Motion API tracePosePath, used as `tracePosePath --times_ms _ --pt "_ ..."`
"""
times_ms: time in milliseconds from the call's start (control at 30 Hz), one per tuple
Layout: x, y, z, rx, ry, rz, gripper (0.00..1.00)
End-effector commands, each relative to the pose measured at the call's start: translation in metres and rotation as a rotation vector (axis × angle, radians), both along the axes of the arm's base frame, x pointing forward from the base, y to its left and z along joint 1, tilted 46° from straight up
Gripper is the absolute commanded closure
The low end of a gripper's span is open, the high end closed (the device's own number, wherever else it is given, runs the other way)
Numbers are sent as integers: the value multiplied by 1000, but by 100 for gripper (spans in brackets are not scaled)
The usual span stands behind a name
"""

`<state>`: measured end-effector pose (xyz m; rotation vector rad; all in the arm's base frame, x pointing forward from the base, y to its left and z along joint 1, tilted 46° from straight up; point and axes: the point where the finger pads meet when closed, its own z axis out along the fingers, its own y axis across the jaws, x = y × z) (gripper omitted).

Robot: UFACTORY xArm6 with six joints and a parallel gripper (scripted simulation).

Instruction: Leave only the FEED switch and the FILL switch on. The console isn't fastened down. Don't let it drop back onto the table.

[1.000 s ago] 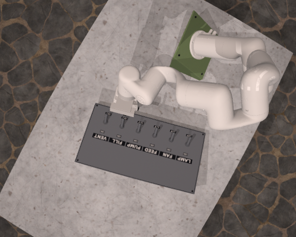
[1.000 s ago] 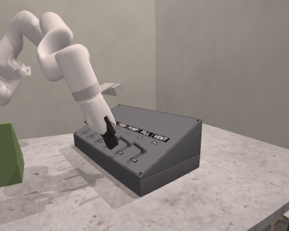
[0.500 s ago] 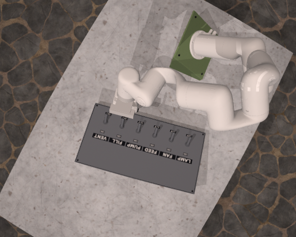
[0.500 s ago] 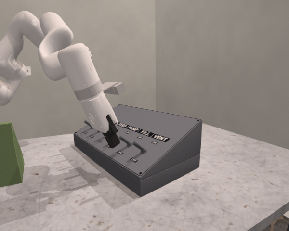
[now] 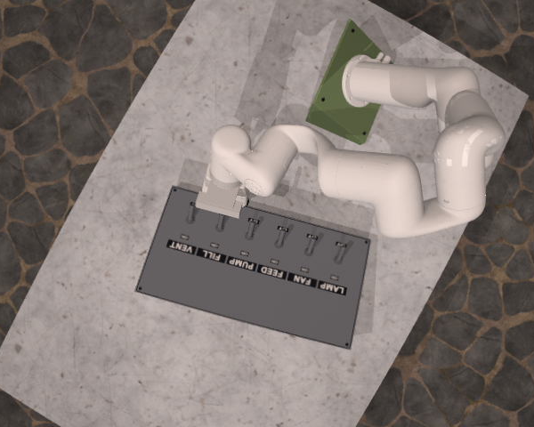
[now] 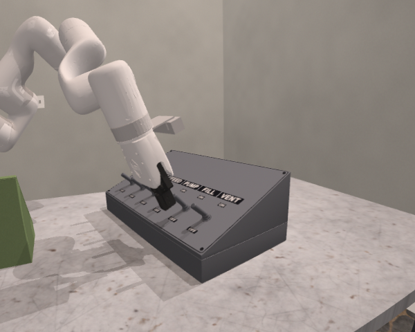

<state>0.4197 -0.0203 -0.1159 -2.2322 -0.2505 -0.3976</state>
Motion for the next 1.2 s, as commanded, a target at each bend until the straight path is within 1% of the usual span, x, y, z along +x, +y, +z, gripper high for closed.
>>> tracePosePath --times_ms 0,633,1167 --pt "7 -2 3 -3 -7 -2 100" --pt "18 -1 8 -3 -7 -2 100" --pt "20 -1 8 -3 -7 -2 100"
